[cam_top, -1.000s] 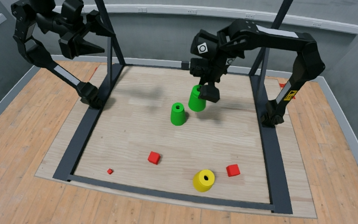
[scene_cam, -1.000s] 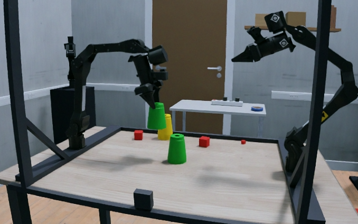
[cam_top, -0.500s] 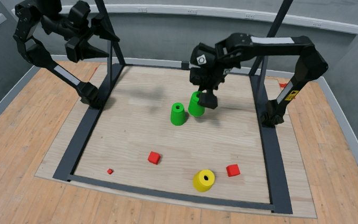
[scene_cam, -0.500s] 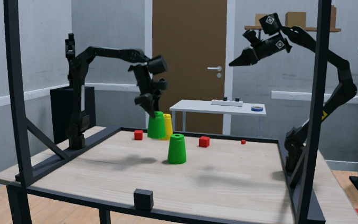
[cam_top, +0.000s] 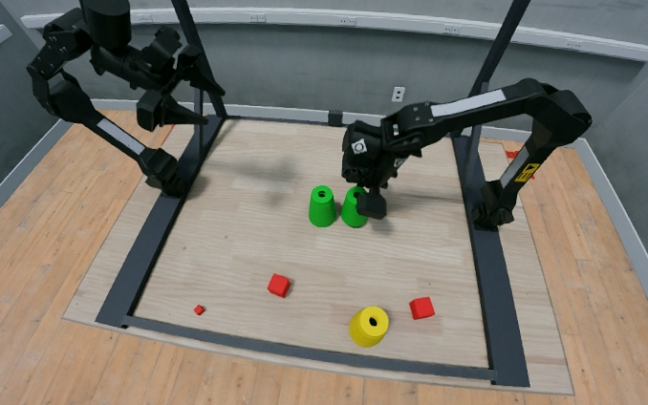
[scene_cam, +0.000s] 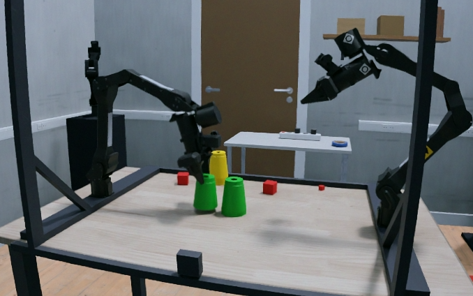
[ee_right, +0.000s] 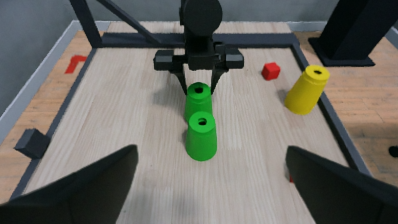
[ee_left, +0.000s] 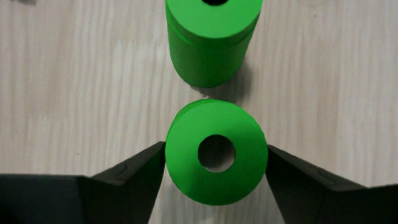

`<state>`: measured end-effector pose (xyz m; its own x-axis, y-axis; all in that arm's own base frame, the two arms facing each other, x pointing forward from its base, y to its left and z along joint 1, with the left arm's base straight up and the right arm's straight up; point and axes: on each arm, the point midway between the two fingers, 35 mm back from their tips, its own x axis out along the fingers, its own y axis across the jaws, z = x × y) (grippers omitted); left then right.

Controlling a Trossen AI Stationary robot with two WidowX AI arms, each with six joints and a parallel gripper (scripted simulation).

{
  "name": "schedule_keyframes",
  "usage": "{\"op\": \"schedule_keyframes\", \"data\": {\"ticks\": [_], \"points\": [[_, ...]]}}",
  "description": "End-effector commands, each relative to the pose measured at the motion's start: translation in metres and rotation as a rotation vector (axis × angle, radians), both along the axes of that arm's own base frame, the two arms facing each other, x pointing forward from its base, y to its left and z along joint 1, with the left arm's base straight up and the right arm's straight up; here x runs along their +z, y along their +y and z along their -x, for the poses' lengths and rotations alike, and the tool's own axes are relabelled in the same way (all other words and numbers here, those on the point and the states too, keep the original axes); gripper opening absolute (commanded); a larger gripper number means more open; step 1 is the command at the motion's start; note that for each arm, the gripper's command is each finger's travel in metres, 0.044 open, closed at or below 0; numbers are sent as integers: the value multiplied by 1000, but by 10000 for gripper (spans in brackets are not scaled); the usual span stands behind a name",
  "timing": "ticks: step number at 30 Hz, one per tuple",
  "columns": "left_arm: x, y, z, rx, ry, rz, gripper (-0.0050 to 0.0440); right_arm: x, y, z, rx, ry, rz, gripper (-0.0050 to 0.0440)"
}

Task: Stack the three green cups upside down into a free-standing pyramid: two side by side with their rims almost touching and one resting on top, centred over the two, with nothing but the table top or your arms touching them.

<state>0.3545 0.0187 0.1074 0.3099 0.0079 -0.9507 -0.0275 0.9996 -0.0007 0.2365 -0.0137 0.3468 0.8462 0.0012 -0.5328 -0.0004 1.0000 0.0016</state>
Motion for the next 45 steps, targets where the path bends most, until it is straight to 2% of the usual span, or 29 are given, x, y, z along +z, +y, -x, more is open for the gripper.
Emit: {"op": "schedule_keyframes", "data": {"ticks": [1,8,9,16,21,23,25,30,33,36,40,42,45], "points": [[-4,1,-4,0,-32,-2,243,-5,1,1,-4,-5,-5,400],[-9,1,-4,0,-35,-2,243,-13,1,-2,-8,0,-9,400],[-4,2,-8,0,-52,-3,243,-13,1,-2,-9,0,-10,400],[-3,1,-7,1,-52,-3,243,-13,1,-2,-8,1,-9,400],[-3,1,-7,1,-52,-3,363,-10,1,-2,-6,-5,-7,400],[12,2,-7,0,-74,-4,400,-10,1,-2,-6,-5,-7,400],[12,2,-7,0,-74,-4,400,-10,1,-2,-6,-5,-7,400],[48,1,8,-1,-74,-5,400,-10,1,-2,-6,-5,-7,400],[61,1,13,-1,-73,-4,400,-10,1,-2,-6,-5,-7,400],[61,-1,6,1,-56,-2,400,-10,1,-2,-6,-5,-7,400],[66,-2,-17,3,-51,-5,400,-10,1,-2,-6,-5,-7,400],[66,-2,-17,3,-51,-5,400,-10,1,-2,-6,-5,-7,400],[70,-3,-40,3,-53,-4,400,-10,1,-2,-6,-5,-7,400]]}}
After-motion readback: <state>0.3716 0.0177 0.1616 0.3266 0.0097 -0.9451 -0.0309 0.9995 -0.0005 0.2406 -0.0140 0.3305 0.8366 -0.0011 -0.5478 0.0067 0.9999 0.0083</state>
